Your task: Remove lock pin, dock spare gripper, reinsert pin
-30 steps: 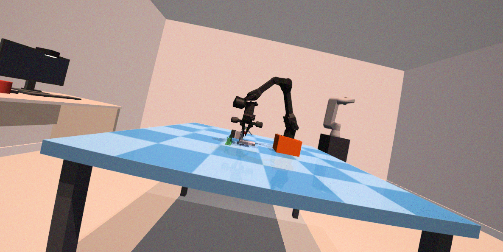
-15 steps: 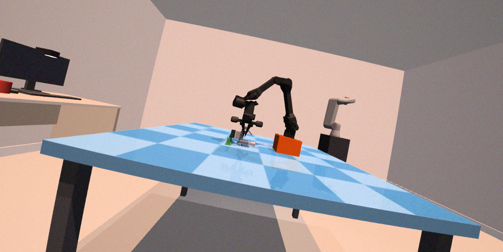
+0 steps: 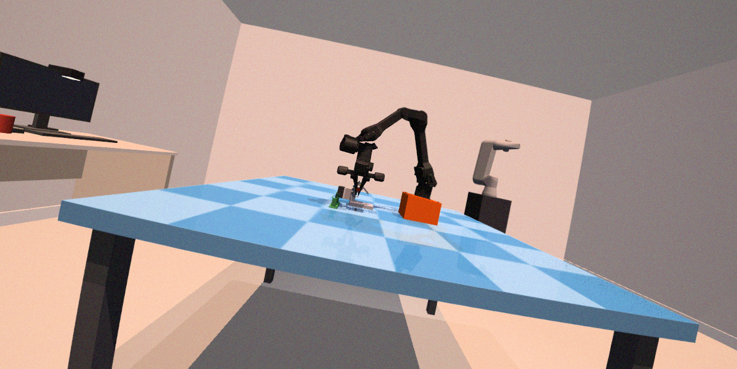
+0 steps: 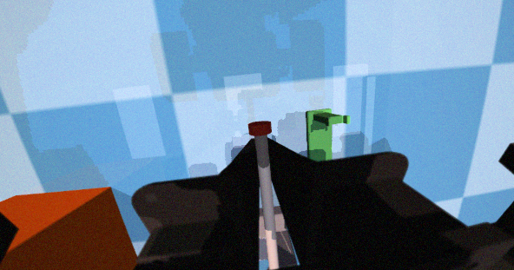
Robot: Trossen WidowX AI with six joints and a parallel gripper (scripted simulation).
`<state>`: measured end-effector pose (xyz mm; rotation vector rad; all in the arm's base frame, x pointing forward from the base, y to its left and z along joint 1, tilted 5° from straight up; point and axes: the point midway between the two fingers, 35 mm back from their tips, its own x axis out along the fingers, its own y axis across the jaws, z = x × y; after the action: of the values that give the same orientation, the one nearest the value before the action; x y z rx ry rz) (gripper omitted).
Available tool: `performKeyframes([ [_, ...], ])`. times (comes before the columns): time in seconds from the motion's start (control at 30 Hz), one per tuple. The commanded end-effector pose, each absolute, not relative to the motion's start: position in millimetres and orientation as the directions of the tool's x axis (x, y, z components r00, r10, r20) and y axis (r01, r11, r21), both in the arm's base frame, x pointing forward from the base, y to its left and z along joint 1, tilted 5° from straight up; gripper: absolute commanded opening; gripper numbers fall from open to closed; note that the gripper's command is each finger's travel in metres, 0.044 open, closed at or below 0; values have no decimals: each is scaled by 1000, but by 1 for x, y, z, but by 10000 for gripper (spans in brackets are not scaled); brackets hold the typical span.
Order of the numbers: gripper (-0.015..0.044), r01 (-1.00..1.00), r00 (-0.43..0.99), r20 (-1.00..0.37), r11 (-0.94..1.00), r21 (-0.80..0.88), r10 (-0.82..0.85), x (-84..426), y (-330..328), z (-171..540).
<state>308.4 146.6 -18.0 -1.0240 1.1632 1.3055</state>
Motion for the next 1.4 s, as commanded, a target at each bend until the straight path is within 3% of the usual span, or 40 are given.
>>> performKeyframes([
  [0.0, 0, -996, -71, -984, 36, 78, 161, 309, 150, -16],
  [0.83, 0, -995, -92, -984, 34, 98, 153, 306, 150, 1],
  [1.37, 0, -995, -90, -984, 28, 96, 154, 350, 171, 5],
])
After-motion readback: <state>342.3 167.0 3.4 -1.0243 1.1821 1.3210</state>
